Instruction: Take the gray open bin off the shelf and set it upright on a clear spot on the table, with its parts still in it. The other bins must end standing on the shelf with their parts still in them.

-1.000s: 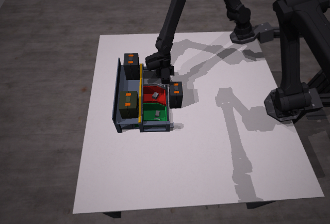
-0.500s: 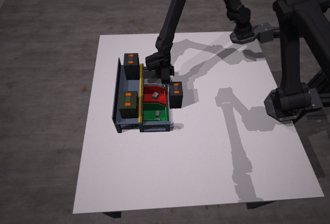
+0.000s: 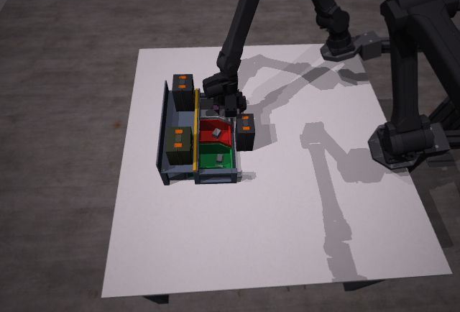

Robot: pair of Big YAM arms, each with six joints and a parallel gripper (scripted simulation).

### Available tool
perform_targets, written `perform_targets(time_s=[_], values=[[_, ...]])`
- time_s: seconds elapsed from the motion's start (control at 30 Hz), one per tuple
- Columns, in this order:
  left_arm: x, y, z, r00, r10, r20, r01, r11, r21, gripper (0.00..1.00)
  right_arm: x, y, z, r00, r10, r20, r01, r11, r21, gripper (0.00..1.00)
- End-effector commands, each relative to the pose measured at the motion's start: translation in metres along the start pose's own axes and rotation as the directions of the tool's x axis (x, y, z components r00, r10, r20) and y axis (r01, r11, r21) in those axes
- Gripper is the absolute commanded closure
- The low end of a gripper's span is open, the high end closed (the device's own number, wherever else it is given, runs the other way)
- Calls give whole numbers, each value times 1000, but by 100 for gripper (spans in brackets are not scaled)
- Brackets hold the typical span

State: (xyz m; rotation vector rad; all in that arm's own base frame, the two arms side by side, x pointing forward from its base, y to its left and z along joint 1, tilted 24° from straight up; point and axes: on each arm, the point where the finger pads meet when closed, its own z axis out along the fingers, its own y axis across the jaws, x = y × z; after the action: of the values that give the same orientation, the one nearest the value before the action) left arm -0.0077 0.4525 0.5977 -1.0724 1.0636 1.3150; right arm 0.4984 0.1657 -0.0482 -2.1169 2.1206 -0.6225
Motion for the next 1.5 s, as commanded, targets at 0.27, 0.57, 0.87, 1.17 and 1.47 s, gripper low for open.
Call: perform_targets(time_s=[0.27,0.57,0.87,1.17,1.47], values=[[-14,6,-4,999,-5,37,6,1000,-13,0,-1,-7,7,1000,7,0,-7,1000,4,10],[-14,6,-4,999,-5,37,6,1000,-13,0,-1,-6,7,1000,6,-2,-6,1000,2,10],[-14,6,-4,999,-5,37,6,1000,-13,0,-4,-4,-5,1000,3,1,-3,1000,2,10],[-14,6,-4,999,-5,37,6,1000,-13,0,-1,-3,-25,1000,8,4,-8,1000,10,10],[-14,6,-4,999,-5,37,6,1000,-13,0,-6,-3,-55,1000,0,9,-1,1000,15,10]])
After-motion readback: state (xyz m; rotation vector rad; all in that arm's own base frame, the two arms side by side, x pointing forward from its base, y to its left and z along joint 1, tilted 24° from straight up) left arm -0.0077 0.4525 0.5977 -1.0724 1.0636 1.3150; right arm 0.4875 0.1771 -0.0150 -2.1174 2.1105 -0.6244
